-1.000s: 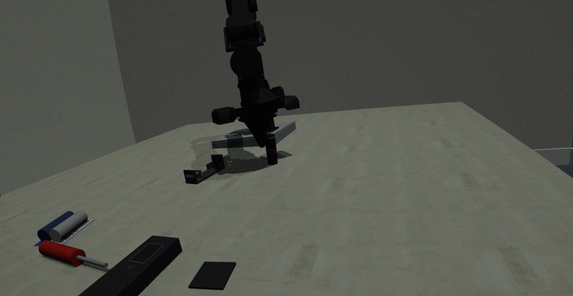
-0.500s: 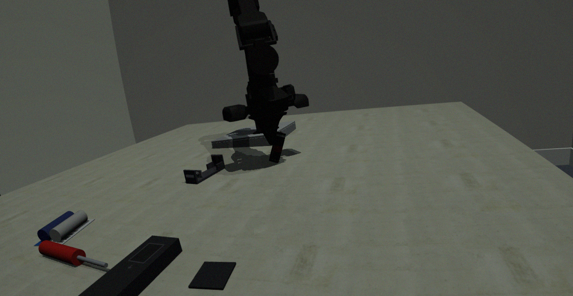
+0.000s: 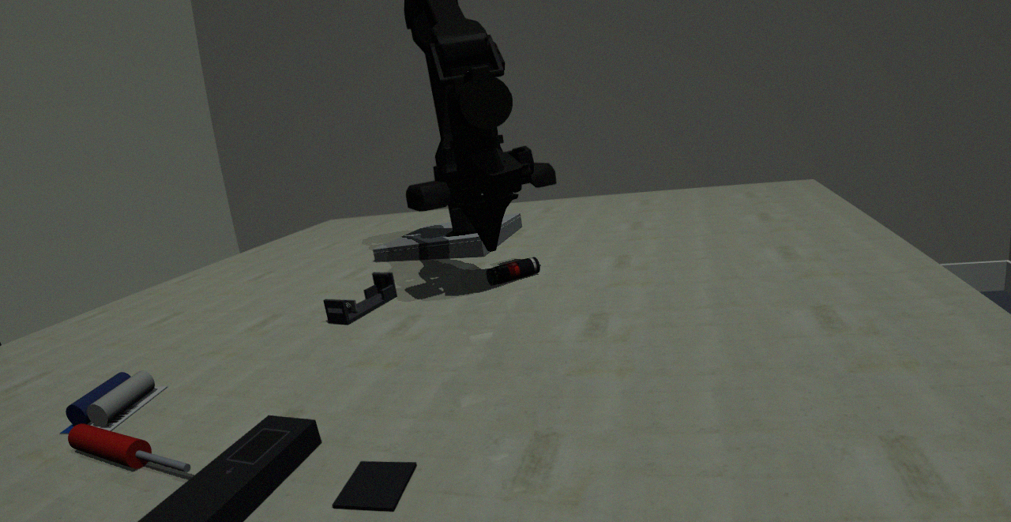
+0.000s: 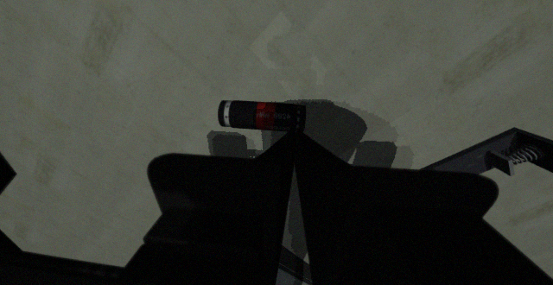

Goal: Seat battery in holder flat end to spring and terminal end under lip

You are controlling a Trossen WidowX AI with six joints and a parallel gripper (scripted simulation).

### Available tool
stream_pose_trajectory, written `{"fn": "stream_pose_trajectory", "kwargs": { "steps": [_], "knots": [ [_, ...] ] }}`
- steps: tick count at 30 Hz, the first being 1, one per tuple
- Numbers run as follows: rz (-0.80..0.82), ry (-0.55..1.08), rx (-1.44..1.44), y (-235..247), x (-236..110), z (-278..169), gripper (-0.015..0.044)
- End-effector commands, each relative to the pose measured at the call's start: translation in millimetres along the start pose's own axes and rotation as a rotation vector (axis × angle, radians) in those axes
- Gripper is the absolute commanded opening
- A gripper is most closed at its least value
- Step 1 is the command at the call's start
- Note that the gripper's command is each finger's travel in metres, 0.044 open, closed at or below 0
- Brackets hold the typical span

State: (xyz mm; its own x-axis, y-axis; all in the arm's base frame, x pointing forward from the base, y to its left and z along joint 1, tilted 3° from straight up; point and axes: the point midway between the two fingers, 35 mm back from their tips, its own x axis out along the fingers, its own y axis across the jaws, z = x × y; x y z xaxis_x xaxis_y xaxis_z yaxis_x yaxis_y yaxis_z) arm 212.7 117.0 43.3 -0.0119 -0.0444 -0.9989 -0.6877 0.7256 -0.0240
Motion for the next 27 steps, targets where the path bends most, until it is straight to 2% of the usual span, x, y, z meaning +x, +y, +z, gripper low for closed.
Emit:
{"fn": "stream_pose_trajectory", "kwargs": {
  "steps": [1, 10, 22, 24, 27],
  "knots": [
    [0.0, -0.004, 0.0, 0, -15, 3, 0.0],
    [0.002, -0.007, 0.003, 2, -77, 0, 0.0],
    [-0.002, -0.007, -0.001, 1, -76, 1, 0.0],
    [-0.001, -0.007, 0.06, 2, -73, 1, 0.0053],
    [0.001, -0.008, 0.323, 6, -62, 2, 0.0131]
  ]
}}
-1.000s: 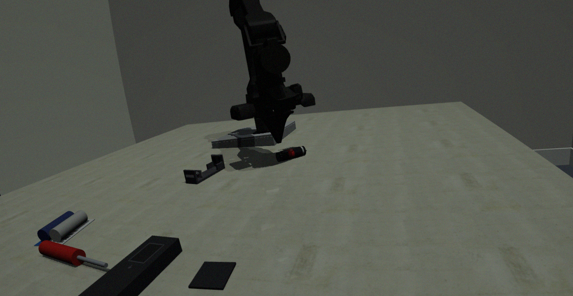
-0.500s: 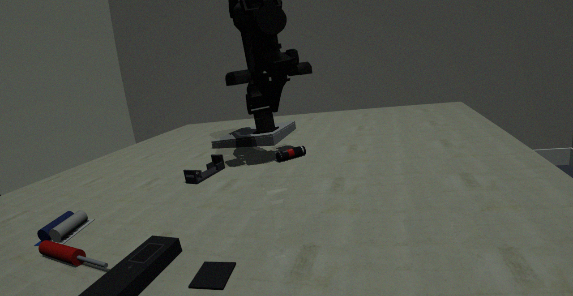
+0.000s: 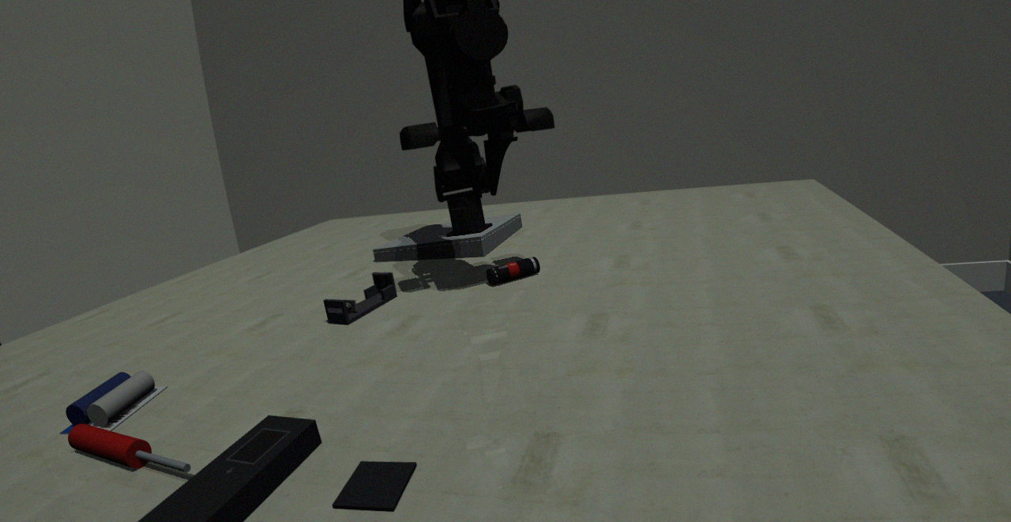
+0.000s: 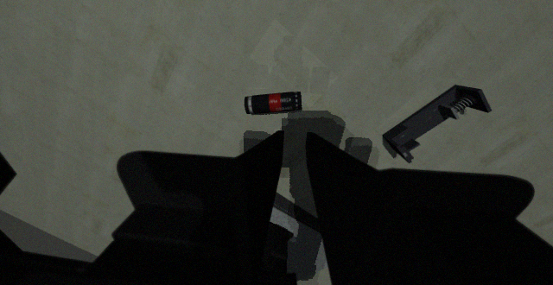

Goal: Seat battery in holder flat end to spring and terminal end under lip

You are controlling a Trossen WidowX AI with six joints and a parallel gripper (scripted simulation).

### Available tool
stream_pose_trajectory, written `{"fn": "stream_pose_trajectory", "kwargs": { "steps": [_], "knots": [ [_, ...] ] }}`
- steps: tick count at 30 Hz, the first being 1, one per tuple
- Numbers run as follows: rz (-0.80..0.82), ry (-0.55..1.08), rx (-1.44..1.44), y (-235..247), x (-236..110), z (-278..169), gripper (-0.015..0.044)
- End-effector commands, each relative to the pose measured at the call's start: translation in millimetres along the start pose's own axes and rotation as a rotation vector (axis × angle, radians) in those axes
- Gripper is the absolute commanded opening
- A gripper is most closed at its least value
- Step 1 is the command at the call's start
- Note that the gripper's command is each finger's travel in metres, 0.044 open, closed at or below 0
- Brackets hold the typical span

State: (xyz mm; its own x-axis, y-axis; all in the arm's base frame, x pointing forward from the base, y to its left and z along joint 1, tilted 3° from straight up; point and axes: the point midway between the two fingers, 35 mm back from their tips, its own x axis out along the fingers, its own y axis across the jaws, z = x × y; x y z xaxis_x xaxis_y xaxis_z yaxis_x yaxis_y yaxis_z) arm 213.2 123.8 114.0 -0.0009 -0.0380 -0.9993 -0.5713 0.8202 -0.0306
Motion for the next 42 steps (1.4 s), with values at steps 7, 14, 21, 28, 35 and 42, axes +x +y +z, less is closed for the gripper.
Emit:
{"fn": "stream_pose_trajectory", "kwargs": {
  "steps": [7, 14, 21, 28, 35, 42],
  "knots": [
    [0.001, 0.007, 0.824, 14, 38, -1, 0.0238],
    [0.0, 0.01, 1.412, 23, 63, -6, 0.0238],
    [0.0, 0.01, 1.427, 23, 64, -6, 0.0238],
    [0.0, 0.01, 1.427, 23, 64, -6, 0.0238],
    [0.0, 0.01, 1.427, 23, 69, -5, 0.0238],
    [0.0, 0.01, 1.427, 23, 81, -5, 0.0238]
  ]
}}
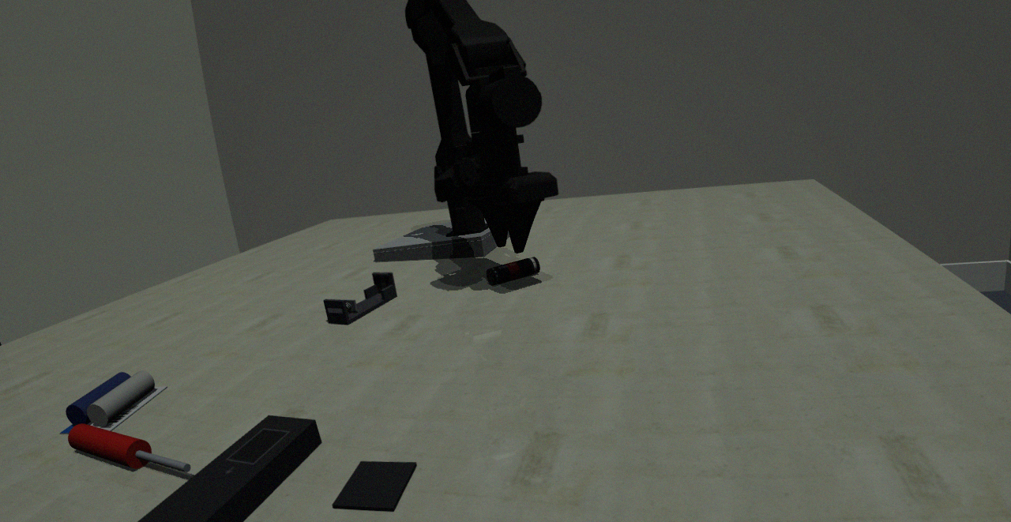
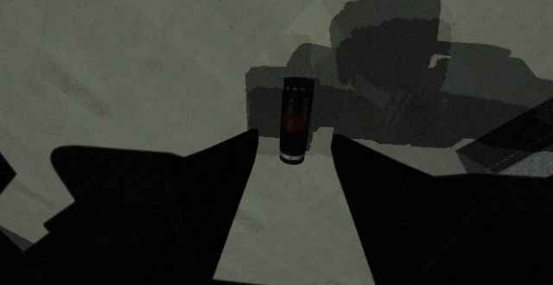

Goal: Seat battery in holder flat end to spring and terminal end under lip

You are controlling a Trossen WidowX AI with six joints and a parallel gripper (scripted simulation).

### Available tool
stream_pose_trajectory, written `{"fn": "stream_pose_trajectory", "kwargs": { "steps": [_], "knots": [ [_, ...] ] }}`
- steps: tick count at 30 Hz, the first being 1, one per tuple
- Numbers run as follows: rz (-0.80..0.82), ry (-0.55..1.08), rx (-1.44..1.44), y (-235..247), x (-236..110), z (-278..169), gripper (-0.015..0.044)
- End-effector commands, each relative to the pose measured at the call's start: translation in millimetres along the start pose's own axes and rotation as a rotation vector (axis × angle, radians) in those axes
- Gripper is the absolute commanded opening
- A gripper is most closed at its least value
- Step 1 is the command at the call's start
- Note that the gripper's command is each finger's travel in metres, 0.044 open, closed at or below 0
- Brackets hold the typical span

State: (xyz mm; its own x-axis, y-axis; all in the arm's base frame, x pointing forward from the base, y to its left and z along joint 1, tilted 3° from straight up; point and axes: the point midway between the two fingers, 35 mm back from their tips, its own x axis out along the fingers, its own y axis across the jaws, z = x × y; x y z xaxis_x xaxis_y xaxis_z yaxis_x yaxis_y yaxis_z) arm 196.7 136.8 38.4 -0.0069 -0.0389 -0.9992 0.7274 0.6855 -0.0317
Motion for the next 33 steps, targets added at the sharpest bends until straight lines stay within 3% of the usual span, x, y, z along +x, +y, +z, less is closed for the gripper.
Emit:
{"fn": "stream_pose_trajectory", "kwargs": {
  "steps": [1, 22, 27, 33],
  "knots": [
    [-0.001, 0.004, 0.005, 0, 7, -1, 0.0238],
    [-0.001, 0.004, 0.005, -2, 39, -1, 0.0238],
    [-0.001, 0.004, 0.005, -2, 39, -1, 0.0106],
    [-0.001, 0.004, 0.005, -2, 39, -1, 0.0075]
  ]
}}
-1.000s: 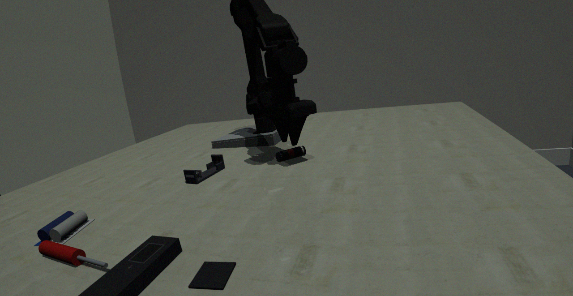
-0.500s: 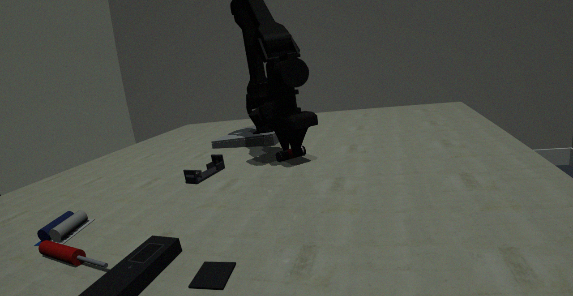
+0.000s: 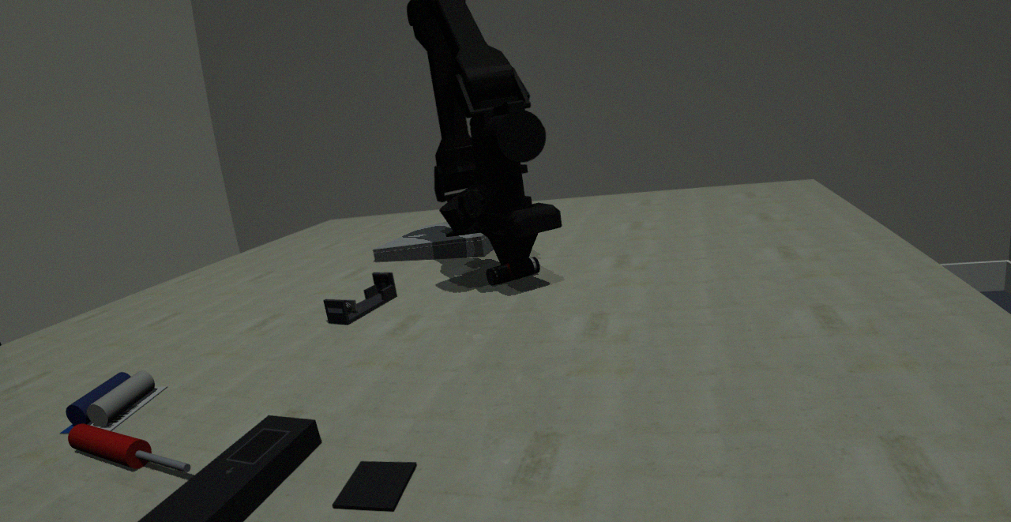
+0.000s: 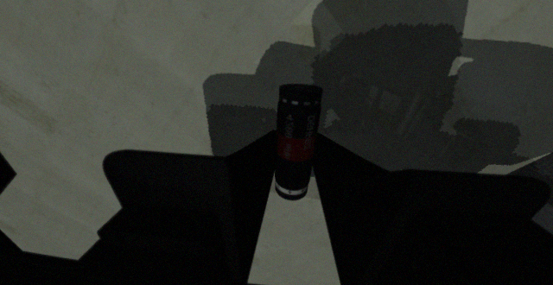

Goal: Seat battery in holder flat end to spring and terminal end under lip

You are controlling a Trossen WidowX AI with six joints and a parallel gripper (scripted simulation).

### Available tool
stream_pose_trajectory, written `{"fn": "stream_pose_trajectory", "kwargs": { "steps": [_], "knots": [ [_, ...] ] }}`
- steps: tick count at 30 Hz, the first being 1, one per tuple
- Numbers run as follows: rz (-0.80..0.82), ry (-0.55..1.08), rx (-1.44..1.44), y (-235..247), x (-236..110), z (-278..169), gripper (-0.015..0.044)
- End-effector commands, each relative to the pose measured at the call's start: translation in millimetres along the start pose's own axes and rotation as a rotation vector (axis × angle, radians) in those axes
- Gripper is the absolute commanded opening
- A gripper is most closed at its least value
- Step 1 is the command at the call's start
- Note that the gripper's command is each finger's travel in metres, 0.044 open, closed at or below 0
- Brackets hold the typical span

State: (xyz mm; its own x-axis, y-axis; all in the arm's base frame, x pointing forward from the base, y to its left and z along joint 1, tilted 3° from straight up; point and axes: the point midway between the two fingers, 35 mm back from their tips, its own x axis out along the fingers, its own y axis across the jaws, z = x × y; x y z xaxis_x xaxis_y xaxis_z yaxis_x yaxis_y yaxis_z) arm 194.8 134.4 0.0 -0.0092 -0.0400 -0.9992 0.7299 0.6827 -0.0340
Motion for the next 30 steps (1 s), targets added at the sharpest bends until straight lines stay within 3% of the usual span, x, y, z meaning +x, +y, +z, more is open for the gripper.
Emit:
{"fn": "stream_pose_trajectory", "kwargs": {
  "steps": [1, 17, 30],
  "knots": [
    [0.001, 0.003, 0.001, 0, 0, 0, 0.0075],
    [0.002, 0.003, -0.003, 0, -50, 1, 0.0075],
    [0.011, -0.01, -0.252, 2, -63, 83, 0.0075]
  ]
}}
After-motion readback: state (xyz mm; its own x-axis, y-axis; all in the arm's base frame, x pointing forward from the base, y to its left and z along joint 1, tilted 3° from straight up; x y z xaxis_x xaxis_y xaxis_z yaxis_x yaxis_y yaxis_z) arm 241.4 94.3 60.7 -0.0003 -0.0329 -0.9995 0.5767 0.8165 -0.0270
